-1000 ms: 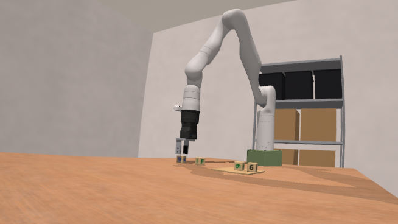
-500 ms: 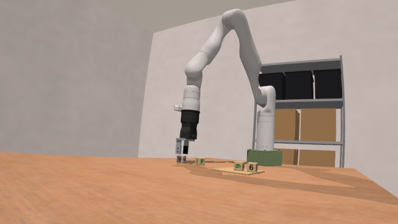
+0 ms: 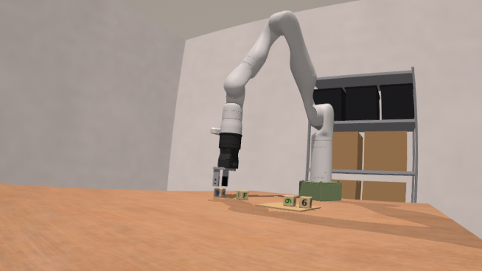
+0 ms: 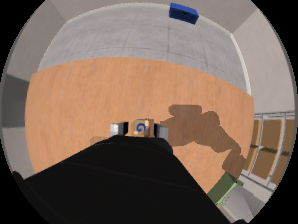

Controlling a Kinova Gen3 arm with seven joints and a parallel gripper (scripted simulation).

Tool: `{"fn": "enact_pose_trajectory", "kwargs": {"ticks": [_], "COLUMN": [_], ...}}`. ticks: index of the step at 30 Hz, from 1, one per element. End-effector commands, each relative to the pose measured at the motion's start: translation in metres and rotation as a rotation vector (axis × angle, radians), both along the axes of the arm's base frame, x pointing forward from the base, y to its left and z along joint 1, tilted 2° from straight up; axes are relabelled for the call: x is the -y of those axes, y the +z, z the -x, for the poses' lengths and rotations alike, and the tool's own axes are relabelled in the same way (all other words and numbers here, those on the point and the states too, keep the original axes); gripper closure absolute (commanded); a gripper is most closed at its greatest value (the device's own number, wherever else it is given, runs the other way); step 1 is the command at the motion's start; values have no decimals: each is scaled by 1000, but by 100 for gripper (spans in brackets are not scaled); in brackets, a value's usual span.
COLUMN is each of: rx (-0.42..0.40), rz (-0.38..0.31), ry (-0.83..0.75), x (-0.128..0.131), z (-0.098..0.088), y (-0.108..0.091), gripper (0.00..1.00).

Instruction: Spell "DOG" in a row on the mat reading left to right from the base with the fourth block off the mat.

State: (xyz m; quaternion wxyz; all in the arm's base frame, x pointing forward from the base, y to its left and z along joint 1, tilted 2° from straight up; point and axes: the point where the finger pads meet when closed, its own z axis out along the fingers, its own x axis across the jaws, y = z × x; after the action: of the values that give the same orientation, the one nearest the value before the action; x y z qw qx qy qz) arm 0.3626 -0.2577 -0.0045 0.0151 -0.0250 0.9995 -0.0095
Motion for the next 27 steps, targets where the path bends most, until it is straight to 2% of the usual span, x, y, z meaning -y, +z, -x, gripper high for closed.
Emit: {"fn": "enact_pose_trajectory", "kwargs": {"ticks": [1,10,21,27], "rx": [2,2,2,2], "rz": [1,1,1,1], "ry": [0,0,0,0], "x": [0,0,1,1], "z": [0,-1,-1,-2], "y": [0,-7,-30,-35], "gripper": [0,0,0,0]}}
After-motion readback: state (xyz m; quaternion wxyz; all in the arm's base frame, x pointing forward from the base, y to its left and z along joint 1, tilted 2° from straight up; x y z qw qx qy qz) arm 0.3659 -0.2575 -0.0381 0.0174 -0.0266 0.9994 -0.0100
